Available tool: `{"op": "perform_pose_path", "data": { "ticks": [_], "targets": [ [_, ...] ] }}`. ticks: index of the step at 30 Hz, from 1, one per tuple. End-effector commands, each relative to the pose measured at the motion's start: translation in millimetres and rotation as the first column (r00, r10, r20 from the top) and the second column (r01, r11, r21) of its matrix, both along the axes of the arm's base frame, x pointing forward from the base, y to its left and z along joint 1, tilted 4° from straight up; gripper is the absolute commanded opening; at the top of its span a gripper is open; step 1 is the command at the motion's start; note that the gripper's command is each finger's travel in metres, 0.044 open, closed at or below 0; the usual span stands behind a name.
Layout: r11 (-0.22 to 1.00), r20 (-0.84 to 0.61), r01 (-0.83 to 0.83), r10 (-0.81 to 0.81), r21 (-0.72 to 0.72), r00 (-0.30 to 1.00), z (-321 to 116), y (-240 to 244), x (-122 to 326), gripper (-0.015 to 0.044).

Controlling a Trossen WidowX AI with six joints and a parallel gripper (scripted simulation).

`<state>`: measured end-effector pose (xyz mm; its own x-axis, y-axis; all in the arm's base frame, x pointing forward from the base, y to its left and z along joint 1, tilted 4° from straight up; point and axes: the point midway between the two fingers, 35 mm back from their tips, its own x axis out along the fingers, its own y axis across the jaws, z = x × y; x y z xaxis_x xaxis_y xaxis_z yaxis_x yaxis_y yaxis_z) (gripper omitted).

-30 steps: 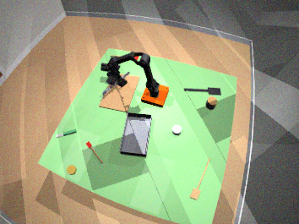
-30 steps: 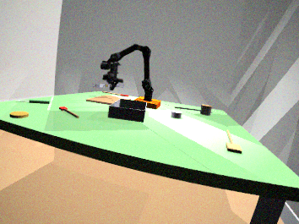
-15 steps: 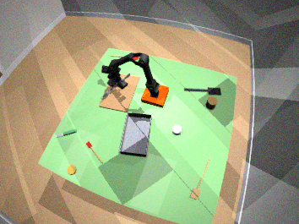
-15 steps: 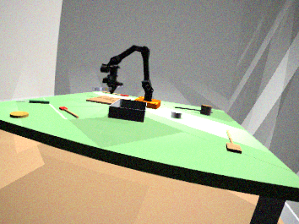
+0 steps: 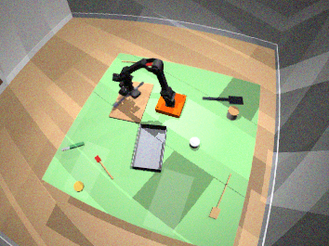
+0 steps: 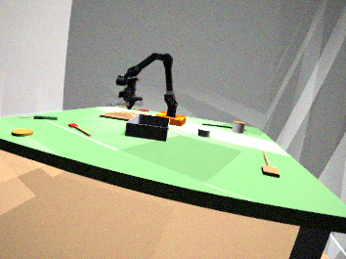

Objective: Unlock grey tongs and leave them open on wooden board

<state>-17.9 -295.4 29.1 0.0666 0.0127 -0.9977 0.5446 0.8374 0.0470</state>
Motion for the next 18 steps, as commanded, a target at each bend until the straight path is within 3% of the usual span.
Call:
{"op": "perform_pose_path", "data": {
  "ticks": [1, 16, 18],
  "targets": [
    [1.0, 0.0, 0.0, 0.0, 0.0, 1.0, 0.3, -0.1, 0.0, 0.0034],
    [1.0, 0.0, 0.0, 0.0, 0.0, 1.0, 0.3, -0.1, 0.0, 0.0428],
    [1.0, 0.0, 0.0, 0.0, 0.0, 1.0, 0.3, -0.1, 0.0, 0.044]
  ]
}}
